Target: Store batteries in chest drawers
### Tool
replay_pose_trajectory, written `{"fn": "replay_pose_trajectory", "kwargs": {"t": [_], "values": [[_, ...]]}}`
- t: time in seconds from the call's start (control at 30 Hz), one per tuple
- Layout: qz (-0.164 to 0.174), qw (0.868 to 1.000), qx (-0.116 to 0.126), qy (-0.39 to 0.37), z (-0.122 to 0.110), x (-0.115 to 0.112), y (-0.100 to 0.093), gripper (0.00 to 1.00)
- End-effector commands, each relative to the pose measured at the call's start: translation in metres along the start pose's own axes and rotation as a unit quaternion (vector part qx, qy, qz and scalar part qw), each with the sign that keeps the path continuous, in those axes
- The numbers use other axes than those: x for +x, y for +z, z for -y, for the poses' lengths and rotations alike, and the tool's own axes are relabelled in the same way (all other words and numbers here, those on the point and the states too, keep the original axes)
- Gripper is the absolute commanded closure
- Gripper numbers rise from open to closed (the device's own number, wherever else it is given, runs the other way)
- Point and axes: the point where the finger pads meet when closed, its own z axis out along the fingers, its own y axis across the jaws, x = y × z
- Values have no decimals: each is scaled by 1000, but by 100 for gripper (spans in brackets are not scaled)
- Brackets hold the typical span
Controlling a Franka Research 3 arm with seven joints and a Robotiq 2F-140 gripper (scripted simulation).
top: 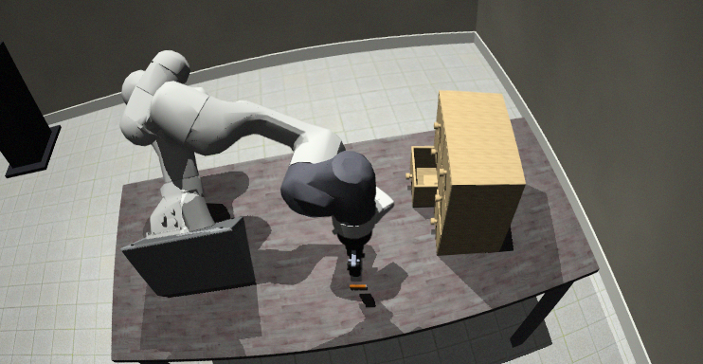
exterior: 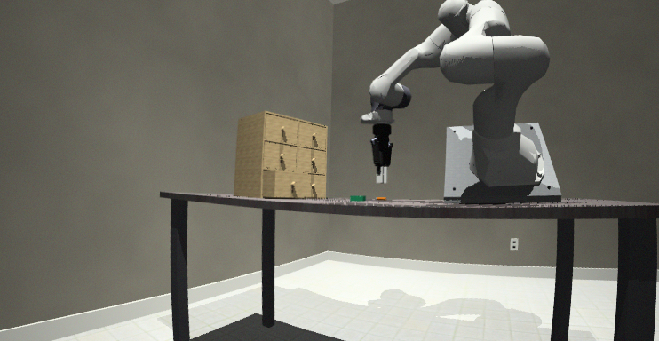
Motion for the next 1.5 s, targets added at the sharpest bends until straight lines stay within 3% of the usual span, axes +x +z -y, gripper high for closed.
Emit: {"fn": "replay_pose_trajectory", "kwargs": {"t": [0.0, 0.57, 1.47], "values": [[-3, 1000, -3, -12, -2, 2, -1, 85], [-3, 1000, -3, -12, -2, 3, 1, 85], [-3, 1000, -3, -12, -2, 3, 49, 85]]}}
